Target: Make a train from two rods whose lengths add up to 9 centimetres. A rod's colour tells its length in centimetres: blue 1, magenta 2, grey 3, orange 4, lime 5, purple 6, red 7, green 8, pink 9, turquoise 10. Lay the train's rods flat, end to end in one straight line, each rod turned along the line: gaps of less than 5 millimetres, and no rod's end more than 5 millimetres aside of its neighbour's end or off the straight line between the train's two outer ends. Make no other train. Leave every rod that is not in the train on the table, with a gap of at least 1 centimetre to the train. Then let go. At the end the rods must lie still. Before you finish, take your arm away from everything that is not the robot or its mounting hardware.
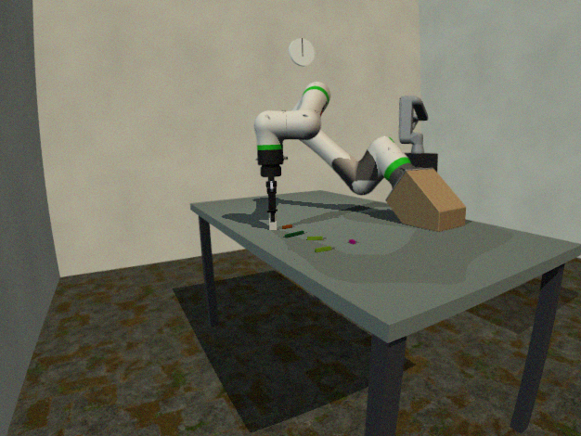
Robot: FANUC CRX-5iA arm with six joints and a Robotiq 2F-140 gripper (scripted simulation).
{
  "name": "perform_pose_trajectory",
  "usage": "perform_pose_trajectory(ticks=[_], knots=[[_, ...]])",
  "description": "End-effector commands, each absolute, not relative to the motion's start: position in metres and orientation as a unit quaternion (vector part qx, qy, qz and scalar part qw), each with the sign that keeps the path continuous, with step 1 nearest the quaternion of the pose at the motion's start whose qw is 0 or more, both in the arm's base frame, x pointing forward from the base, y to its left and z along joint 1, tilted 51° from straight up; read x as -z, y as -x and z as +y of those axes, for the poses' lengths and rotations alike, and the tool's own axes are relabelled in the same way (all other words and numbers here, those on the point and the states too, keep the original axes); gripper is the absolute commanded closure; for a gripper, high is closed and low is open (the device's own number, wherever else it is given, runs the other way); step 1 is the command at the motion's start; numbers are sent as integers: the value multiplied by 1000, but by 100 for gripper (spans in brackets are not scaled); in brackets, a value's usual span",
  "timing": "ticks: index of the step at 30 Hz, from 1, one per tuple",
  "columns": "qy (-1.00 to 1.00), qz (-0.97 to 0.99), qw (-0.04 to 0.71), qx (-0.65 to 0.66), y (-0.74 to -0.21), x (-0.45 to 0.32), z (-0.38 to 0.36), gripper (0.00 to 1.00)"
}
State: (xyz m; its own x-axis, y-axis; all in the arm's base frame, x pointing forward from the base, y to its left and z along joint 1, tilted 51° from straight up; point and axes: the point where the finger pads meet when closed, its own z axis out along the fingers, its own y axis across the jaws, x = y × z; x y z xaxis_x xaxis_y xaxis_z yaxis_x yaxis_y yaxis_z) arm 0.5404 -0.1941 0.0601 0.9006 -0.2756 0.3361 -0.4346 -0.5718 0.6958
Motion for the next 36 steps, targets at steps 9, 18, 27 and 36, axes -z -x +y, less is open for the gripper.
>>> perform_pose_trajectory(ticks=[9, 18, 27, 36], knots=[[-881, -201, 416, -96, -541, -66, -186, 97], [-881, -201, 416, -96, -540, -96, -151, 97], [-881, -201, 416, -96, -540, -123, -117, 97], [-881, -201, 416, -96, -540, -124, -117, 97]])
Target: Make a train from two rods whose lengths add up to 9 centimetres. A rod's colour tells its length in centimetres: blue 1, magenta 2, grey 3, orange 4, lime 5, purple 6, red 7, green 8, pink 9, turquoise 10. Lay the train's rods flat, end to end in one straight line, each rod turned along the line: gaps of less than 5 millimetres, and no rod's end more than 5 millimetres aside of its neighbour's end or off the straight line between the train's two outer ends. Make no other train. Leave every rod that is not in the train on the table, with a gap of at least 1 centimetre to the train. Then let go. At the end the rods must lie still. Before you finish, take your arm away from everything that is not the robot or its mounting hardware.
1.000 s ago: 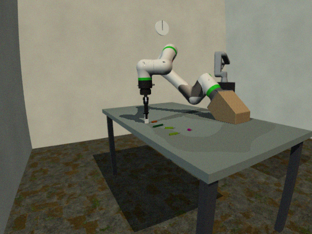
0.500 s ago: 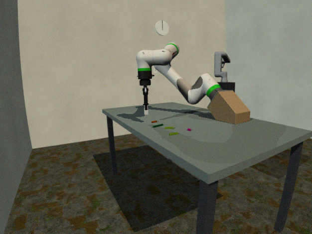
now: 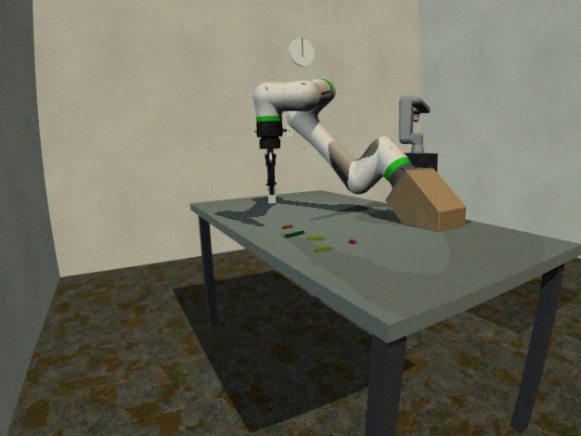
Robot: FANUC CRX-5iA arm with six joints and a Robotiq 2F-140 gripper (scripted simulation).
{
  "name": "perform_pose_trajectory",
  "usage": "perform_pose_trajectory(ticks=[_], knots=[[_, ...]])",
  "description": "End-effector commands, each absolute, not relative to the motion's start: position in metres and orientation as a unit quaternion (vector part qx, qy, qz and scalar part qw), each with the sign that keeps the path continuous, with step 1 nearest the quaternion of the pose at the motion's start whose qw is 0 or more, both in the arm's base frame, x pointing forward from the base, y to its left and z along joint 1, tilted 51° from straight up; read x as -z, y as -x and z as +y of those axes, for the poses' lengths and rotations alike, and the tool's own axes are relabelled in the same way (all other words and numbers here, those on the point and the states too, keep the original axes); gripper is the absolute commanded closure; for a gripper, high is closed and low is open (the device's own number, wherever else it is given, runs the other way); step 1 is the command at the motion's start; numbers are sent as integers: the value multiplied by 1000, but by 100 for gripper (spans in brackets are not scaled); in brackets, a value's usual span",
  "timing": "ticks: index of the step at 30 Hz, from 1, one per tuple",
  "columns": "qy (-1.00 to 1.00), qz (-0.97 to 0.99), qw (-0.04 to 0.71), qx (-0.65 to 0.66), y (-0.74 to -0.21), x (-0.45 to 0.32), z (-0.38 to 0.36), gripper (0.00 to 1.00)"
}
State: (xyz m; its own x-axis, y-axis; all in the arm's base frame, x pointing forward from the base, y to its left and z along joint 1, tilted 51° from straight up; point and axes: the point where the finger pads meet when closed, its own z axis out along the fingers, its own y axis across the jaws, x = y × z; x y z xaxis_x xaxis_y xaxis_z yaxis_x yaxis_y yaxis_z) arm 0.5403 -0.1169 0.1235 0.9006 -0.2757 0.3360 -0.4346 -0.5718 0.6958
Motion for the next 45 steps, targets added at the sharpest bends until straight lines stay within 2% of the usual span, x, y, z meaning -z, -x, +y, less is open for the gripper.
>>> perform_pose_trajectory(ticks=[1, 13, 14, 20, 45], knots=[[-881, -201, 416, -96, -540, -124, -117, 97], [-902, -95, 419, -46, -479, -53, -52, 97], [-904, -65, 421, -31, -458, -35, -38, 97], [-904, -12, 427, -6, -417, -8, -21, 97], [-904, -11, 427, -6, -416, 8, -40, 97]])
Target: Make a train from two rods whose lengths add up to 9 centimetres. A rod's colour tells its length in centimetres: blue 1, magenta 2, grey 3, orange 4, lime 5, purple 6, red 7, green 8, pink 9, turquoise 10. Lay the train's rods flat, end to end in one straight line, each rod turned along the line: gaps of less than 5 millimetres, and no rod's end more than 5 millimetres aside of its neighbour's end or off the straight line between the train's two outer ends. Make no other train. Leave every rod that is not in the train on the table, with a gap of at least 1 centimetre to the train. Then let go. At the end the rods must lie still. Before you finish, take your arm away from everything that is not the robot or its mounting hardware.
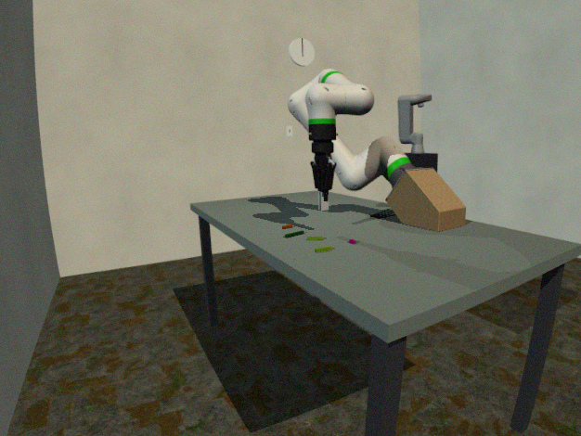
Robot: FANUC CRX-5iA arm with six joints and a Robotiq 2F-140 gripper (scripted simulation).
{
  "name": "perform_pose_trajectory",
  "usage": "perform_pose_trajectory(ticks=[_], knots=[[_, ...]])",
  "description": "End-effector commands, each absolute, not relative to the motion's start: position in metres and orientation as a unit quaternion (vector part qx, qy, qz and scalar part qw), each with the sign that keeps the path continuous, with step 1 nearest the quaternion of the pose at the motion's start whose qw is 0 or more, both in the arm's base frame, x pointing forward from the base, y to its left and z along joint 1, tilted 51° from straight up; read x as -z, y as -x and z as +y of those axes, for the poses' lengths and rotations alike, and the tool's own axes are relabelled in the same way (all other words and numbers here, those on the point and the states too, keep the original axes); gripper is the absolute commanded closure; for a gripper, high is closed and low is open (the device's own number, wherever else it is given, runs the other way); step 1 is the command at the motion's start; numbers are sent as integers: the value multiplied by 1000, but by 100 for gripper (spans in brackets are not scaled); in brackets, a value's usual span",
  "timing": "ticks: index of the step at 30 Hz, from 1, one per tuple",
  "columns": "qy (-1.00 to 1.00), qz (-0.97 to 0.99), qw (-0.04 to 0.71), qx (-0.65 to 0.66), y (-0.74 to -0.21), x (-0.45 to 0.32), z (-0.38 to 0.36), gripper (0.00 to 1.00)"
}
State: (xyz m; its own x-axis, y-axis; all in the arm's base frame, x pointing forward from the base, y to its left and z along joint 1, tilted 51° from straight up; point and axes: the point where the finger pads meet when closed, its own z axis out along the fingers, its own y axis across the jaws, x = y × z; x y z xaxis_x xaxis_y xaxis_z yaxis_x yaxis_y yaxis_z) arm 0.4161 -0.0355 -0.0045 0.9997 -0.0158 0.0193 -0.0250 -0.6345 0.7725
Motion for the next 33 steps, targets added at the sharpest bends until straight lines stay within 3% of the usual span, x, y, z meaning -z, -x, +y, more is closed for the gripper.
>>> perform_pose_trajectory(ticks=[1, 33], knots=[[-904, -11, 427, -6, -416, 8, -40, 97], [-904, -11, 427, -6, -417, 48, -89, 97]])
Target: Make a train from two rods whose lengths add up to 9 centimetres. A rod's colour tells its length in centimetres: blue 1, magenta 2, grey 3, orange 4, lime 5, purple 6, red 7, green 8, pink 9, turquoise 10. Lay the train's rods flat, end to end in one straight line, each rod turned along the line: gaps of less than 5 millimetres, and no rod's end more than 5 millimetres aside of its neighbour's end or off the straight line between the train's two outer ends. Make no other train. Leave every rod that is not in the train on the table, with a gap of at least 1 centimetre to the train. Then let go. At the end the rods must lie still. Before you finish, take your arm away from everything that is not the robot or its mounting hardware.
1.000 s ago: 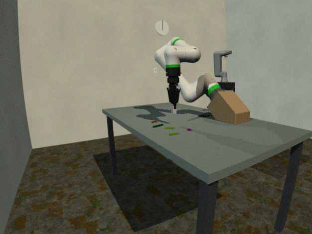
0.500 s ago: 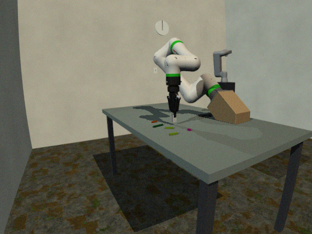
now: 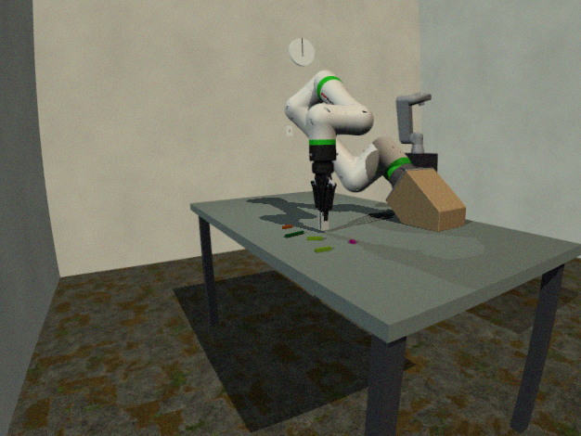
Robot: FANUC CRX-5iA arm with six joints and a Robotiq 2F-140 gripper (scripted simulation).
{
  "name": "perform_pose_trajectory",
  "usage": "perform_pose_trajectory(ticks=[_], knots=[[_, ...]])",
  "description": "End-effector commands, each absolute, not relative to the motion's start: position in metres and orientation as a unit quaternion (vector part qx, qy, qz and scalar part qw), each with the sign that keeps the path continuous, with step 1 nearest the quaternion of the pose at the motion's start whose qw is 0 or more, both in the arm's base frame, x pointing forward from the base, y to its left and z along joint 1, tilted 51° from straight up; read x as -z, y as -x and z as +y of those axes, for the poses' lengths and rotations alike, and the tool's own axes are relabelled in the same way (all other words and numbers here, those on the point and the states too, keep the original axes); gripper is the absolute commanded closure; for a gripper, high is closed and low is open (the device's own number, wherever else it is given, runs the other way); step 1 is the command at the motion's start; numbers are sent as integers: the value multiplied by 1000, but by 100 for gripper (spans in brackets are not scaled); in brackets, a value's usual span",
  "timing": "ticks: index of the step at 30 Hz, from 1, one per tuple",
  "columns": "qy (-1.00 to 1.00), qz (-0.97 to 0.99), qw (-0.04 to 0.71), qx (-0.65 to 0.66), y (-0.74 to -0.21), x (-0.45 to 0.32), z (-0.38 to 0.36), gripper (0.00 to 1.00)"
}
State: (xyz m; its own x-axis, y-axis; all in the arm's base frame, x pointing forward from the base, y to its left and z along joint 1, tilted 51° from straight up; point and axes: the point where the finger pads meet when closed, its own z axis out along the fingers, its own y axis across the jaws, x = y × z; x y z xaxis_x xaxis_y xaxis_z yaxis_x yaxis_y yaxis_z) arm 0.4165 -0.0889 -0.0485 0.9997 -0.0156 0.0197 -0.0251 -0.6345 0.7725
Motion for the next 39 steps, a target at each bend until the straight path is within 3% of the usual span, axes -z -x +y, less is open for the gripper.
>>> perform_pose_trajectory(ticks=[1, 39], knots=[[-904, -11, 427, -6, -417, 48, -89, 97], [-904, -11, 427, -6, -417, 51, -91, 97]])
